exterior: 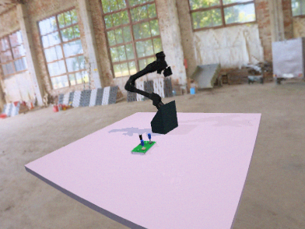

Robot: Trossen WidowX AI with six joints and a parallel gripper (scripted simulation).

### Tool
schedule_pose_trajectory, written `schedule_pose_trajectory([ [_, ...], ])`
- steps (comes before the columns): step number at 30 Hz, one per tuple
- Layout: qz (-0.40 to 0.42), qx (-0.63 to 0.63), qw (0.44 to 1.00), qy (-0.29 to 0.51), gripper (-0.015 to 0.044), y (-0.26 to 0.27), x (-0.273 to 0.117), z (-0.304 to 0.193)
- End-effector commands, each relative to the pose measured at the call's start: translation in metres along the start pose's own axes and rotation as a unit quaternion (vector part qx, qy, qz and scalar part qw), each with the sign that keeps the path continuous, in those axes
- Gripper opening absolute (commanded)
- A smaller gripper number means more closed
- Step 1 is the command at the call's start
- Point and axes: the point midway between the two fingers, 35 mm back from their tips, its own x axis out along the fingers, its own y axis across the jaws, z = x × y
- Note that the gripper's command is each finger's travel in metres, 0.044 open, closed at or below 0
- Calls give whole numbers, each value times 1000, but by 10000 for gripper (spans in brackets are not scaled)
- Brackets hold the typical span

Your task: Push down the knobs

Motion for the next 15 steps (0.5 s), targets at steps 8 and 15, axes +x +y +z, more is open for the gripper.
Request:
schedule_pose_trajectory([
  [8, -33, -96, 994, -40, 190, -5, 21, 15],
  [15, -78, -197, 975, -70, 6, -10, 43, 31],
])
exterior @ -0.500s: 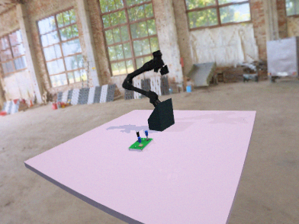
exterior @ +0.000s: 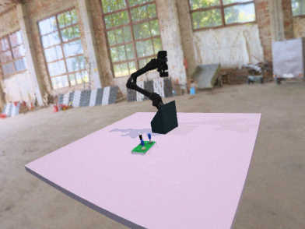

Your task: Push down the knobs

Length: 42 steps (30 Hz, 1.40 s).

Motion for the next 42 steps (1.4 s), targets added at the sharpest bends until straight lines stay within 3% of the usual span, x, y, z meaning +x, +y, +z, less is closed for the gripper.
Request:
schedule_pose_trajectory([
  [1, -29, -62, 998, -14, 0, -5, 14, 7],
  [8, -65, -55, 996, -23, 0, -11, 33, 23],
  [21, -159, -198, 966, -38, 0, -40, 68, 48],
  [42, -319, -460, 827, 42, 0, -95, 121, 97],
])
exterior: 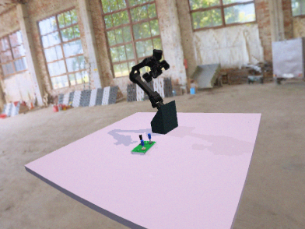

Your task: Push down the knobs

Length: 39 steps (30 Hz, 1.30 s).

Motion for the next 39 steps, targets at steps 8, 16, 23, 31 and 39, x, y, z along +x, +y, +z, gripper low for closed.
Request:
schedule_pose_trajectory([
  [8, -48, -166, 982, 72, 0, -23, 40, -4],
  [16, -56, -259, 955, 131, 0, -39, 63, -11],
  [23, -61, -359, 913, 183, 0, -58, 86, -14],
  [31, -48, -463, 850, 246, 0, -82, 111, -21],
  [39, -16, -553, 774, 307, 0, -107, 133, -31],
])
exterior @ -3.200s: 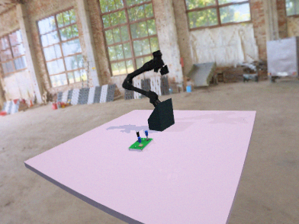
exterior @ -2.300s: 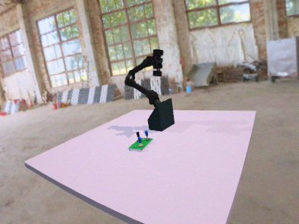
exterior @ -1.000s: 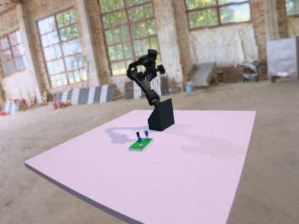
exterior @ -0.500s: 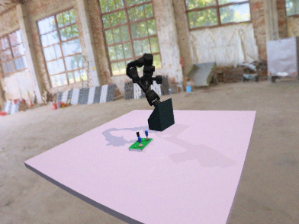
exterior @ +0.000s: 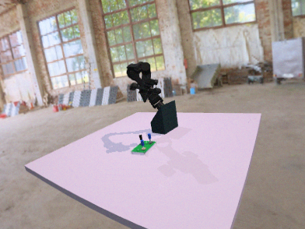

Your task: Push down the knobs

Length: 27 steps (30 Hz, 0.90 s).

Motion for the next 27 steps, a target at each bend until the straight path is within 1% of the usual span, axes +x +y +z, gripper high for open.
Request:
schedule_pose_trajectory([
  [1, 21, -65, 997, 26, 0, -3, 17, -8],
  [14, 109, -253, 958, 78, 0, -9, 70, -36],
  [27, 207, -426, 877, 84, 0, -10, 116, -68],
])
